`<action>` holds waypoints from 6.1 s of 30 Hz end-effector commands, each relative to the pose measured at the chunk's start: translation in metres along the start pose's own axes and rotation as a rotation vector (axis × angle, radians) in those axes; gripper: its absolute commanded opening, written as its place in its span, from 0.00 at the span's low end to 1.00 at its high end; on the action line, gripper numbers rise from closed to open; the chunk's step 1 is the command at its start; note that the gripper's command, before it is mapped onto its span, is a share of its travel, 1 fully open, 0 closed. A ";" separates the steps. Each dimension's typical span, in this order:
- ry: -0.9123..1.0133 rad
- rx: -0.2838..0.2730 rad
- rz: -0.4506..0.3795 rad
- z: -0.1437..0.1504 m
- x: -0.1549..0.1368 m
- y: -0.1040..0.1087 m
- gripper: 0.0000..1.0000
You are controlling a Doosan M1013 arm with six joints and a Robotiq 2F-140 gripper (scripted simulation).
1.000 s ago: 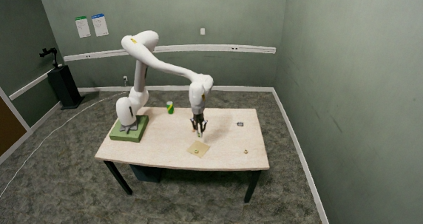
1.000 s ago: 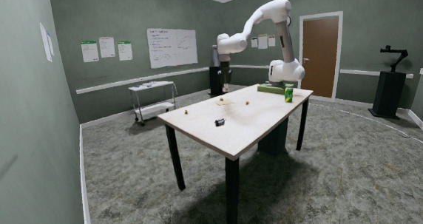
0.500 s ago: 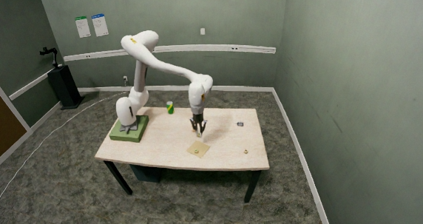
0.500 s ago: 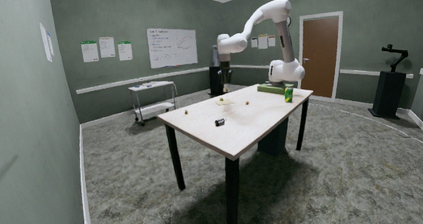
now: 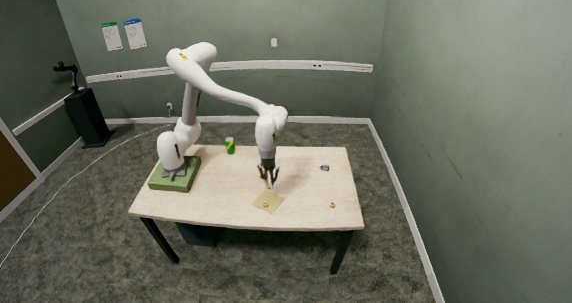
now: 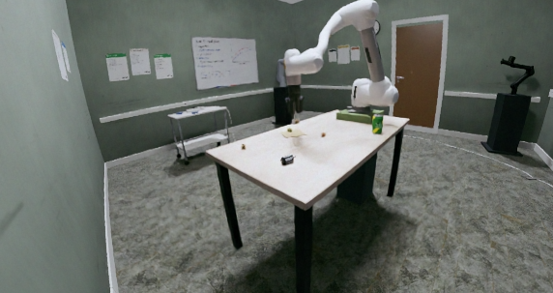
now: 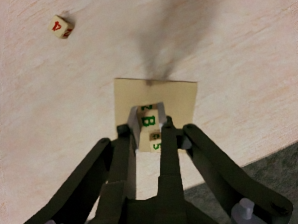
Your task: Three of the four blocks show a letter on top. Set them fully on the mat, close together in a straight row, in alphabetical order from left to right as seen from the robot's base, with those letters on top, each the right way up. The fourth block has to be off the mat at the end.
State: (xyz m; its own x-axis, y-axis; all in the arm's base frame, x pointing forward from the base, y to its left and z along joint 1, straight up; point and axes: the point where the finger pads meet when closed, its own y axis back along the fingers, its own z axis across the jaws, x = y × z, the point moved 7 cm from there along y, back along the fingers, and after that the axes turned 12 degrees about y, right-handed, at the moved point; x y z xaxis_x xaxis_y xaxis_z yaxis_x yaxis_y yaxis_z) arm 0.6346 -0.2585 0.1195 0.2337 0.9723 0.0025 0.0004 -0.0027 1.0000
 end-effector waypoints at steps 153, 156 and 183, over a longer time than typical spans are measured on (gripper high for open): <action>0.000 -0.002 0.000 0.001 0.000 0.019 1.00; 0.000 -0.002 0.000 0.001 0.000 0.019 1.00; 0.226 -0.002 0.000 0.038 -0.007 0.023 1.00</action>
State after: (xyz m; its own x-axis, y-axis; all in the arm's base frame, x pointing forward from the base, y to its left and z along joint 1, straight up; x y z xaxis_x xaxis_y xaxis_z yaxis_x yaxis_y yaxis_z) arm 0.6548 -0.2672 0.1402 0.1072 0.9942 -0.0006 0.0002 0.0005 1.0000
